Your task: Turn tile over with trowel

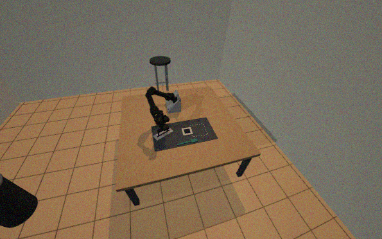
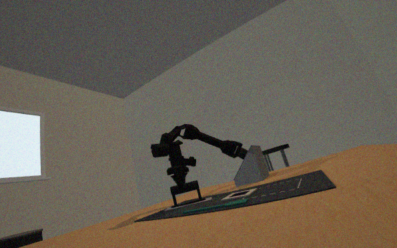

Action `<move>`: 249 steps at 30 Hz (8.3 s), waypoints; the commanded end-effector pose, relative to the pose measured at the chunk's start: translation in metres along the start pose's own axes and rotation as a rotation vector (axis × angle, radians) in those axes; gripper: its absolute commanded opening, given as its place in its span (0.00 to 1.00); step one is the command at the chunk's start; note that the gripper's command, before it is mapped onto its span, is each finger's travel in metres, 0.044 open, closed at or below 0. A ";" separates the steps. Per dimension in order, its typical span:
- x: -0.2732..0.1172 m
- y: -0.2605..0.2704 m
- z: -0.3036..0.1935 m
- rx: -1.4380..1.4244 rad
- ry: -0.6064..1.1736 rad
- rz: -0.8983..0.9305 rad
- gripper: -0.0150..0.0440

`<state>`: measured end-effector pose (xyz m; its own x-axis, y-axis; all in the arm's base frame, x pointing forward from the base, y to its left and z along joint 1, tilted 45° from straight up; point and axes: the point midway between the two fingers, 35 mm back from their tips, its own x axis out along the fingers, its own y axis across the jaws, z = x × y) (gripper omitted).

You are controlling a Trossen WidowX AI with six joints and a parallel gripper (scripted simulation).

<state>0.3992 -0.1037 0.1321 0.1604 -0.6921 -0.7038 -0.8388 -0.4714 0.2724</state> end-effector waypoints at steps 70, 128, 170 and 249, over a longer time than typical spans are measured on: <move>-0.037 0.010 0.012 0.919 -0.213 -0.164 0.76; -0.010 0.041 0.019 2.582 -1.057 -0.123 0.76; 0.016 0.014 0.026 2.833 -1.317 -0.005 0.76; -0.017 -0.064 0.089 3.156 -1.401 -0.466 0.25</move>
<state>0.4054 -0.0220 0.0693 0.8378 -0.3287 -0.4359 0.5205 0.7220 0.4558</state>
